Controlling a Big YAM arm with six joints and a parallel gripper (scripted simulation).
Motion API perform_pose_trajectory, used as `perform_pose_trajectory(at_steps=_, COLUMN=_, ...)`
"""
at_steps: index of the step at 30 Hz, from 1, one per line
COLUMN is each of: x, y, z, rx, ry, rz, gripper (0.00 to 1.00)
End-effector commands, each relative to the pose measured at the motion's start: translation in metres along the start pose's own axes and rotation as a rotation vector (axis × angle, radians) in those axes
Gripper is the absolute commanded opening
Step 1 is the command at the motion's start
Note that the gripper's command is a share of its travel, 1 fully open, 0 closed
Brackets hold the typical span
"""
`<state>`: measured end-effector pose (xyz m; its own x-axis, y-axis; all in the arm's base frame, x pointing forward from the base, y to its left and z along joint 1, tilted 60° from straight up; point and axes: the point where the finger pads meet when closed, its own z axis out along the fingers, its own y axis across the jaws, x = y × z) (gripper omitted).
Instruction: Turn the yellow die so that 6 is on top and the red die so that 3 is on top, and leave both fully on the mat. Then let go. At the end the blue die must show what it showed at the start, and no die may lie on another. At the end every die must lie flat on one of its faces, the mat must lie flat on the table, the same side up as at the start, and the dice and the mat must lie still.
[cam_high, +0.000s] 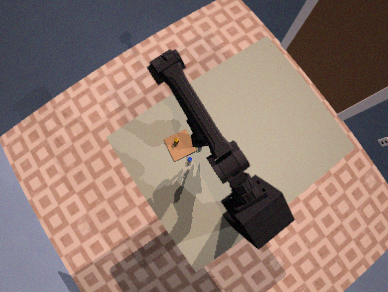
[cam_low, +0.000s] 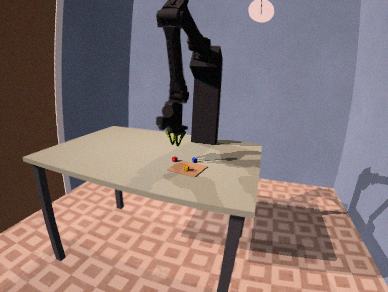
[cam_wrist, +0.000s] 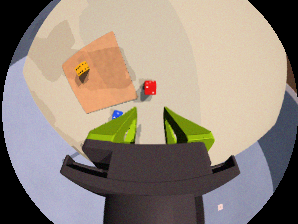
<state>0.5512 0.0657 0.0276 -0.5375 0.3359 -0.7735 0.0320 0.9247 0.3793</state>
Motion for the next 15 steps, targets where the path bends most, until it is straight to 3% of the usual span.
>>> perform_pose_trajectory(at_steps=1, x=-0.004, y=-0.002, z=-0.004, rx=0.003, ry=-0.011, rz=0.01, gripper=0.34)
perform_pose_trajectory(at_steps=15, x=0.001, y=-0.002, z=0.007, rx=0.003, ry=-0.002, rz=0.009, gripper=0.34)
